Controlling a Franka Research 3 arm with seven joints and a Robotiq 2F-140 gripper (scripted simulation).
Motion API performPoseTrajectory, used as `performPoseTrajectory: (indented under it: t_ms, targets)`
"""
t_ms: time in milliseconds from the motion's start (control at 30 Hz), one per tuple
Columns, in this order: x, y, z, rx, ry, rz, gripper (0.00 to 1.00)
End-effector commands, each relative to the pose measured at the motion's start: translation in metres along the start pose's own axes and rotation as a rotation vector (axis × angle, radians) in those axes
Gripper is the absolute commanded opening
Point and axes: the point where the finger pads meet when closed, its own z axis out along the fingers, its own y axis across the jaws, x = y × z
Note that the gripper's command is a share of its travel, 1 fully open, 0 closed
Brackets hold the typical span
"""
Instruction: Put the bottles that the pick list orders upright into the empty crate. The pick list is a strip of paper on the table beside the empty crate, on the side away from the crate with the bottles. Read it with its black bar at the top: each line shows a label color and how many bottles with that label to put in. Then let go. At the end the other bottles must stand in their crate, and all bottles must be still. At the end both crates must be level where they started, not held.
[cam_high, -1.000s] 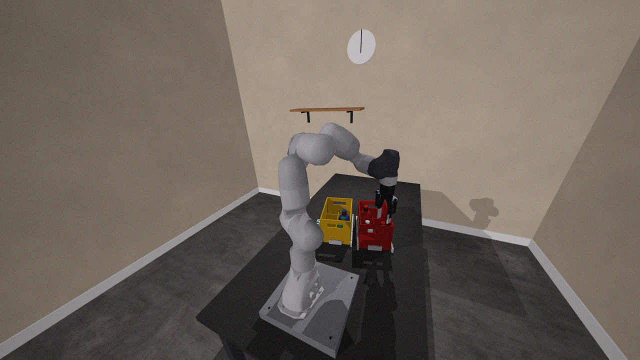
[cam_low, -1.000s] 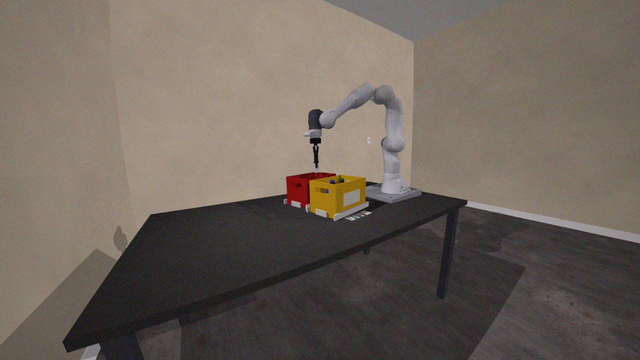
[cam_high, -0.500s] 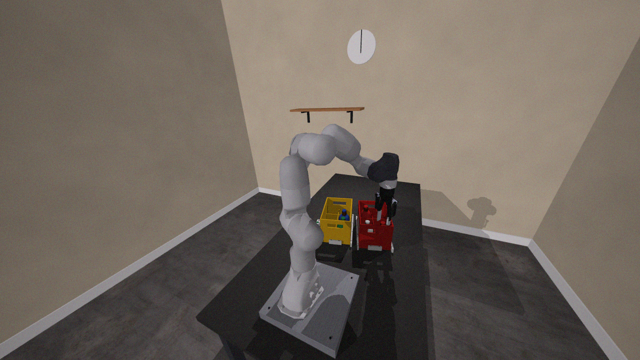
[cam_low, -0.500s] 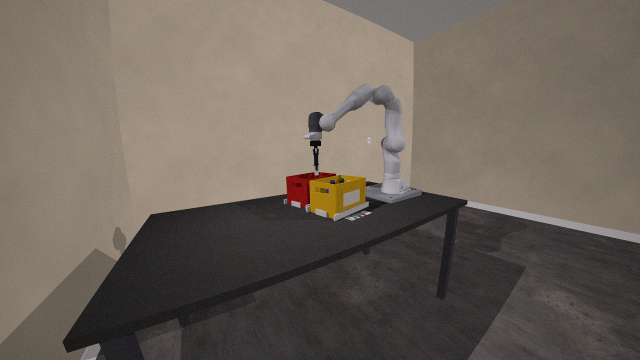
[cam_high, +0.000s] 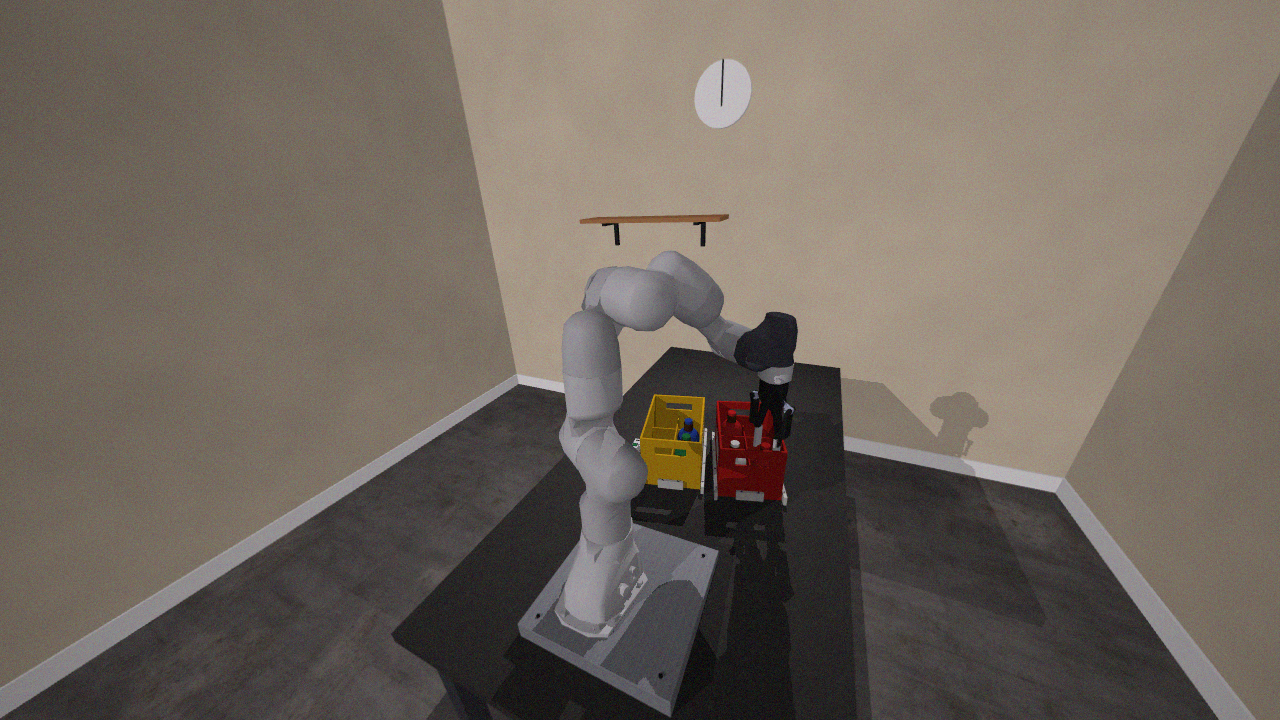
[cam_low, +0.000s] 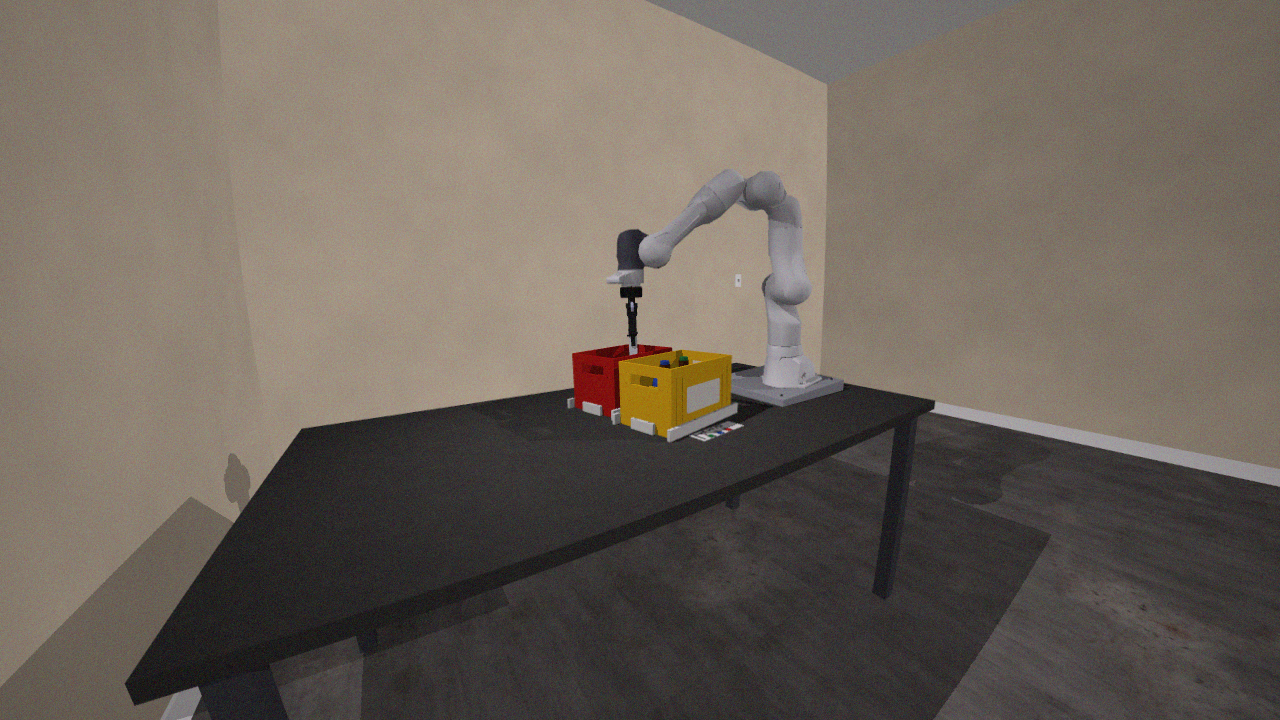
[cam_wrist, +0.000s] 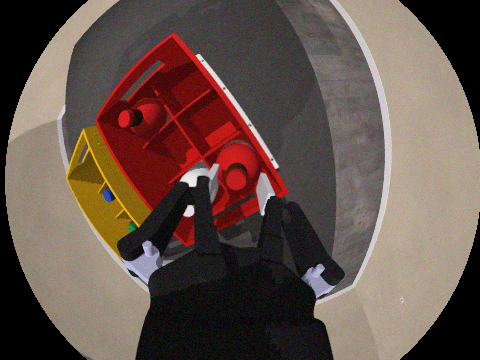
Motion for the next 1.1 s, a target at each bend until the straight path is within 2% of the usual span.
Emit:
performPoseTrajectory:
  t_ms: [0,1033,1067]
  targets:
    - [0.0028,-0.0018,0.0041,0.001,0.009,-0.007,0.38]
    - [0.0028,-0.0018,0.0074,0.001,0.009,-0.007,0.38]
    - [0.0028,-0.0018,0.0052,0.001,0.009,-0.007,0.0]
